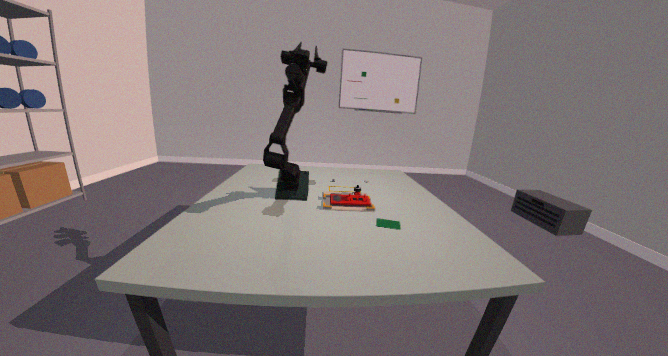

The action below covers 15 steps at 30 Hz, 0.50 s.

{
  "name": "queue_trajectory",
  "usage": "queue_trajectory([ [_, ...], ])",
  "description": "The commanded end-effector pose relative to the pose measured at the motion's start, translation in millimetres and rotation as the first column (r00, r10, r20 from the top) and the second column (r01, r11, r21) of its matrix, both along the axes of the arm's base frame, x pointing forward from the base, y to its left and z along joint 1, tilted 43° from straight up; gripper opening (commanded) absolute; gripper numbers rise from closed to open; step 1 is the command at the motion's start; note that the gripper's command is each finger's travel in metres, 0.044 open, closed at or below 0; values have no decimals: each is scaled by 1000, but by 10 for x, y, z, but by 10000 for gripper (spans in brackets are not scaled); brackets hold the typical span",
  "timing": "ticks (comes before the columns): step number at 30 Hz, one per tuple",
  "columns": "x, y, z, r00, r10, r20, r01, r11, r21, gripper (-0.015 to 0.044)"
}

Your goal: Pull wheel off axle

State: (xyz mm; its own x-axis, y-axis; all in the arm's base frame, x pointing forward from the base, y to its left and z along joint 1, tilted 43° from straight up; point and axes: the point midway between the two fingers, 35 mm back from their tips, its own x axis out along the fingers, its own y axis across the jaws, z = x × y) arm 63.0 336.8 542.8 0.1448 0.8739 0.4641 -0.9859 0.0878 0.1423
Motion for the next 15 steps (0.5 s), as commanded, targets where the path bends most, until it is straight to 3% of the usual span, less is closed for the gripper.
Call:
queue_trajectory([
  [1,225,192,-256,998,-63,-32,59,993,-100,300],
  [15,1305,583,-1344,914,-366,-172,249,844,-476,300],
])
